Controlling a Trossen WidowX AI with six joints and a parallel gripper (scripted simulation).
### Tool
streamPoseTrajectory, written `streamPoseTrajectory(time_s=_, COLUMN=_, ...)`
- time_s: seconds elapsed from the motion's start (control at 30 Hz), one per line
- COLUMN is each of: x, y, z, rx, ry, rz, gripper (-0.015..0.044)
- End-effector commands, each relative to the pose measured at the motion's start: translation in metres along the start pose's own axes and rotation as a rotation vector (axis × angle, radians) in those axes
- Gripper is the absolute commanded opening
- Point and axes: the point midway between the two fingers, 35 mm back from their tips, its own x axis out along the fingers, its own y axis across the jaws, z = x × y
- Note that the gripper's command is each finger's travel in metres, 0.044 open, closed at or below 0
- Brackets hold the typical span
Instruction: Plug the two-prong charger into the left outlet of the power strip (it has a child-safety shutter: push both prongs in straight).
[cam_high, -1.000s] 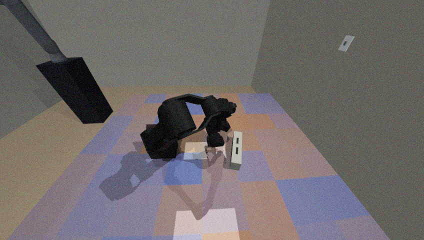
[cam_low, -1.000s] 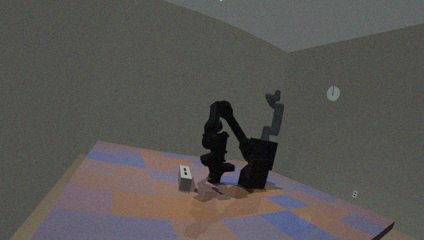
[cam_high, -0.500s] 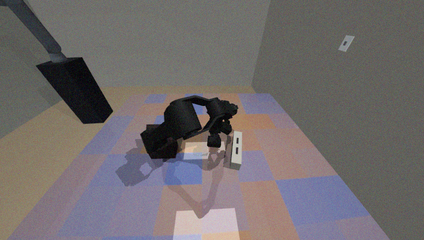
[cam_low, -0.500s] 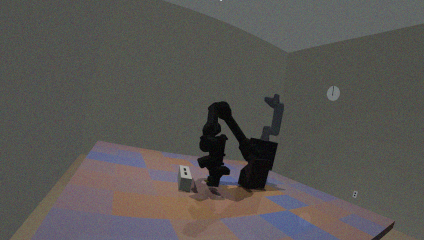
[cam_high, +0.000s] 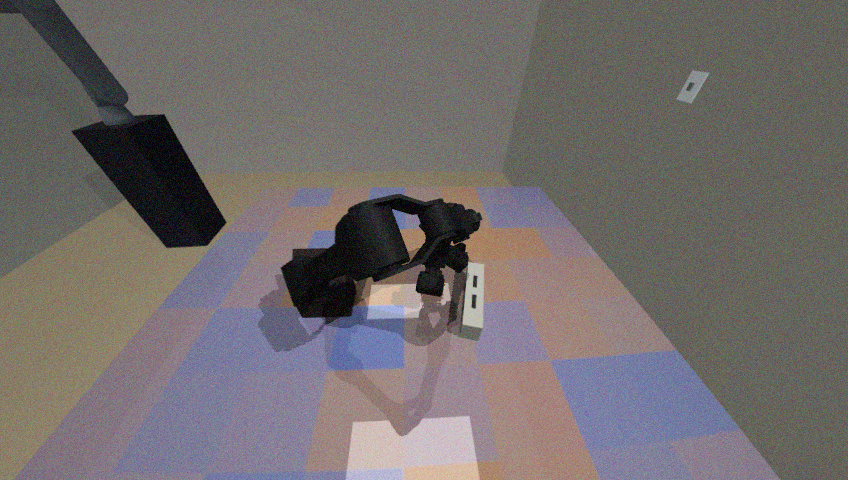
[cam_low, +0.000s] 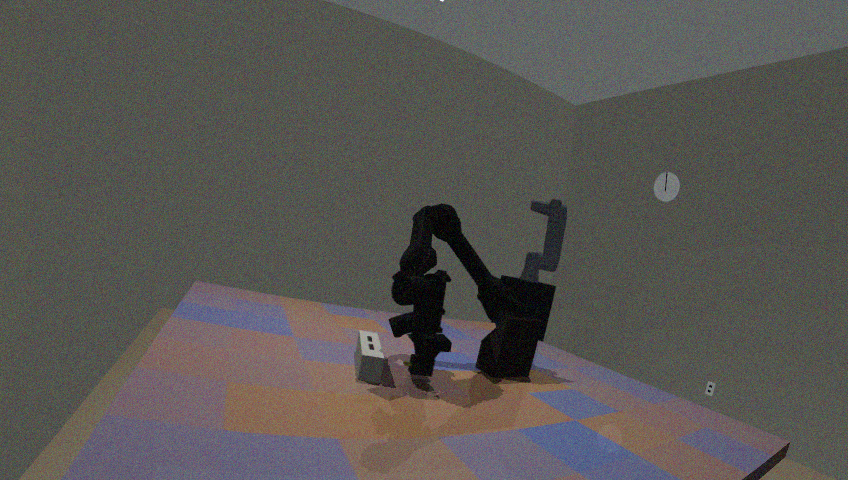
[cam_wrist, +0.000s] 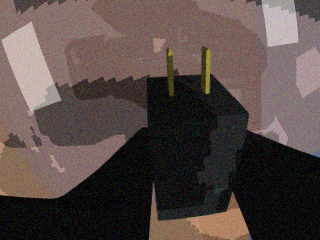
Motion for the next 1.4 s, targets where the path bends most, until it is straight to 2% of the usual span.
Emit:
streamPoseTrajectory(time_s=0.0, x=-0.001, y=0.001, z=0.007, rx=0.013, ry=-0.004, rz=0.002, gripper=0.0000)
streamPoseTrajectory(time_s=1.37, x=-0.002, y=0.000, z=0.045, rx=0.058, ry=-0.004, rz=0.004, gripper=0.0000)
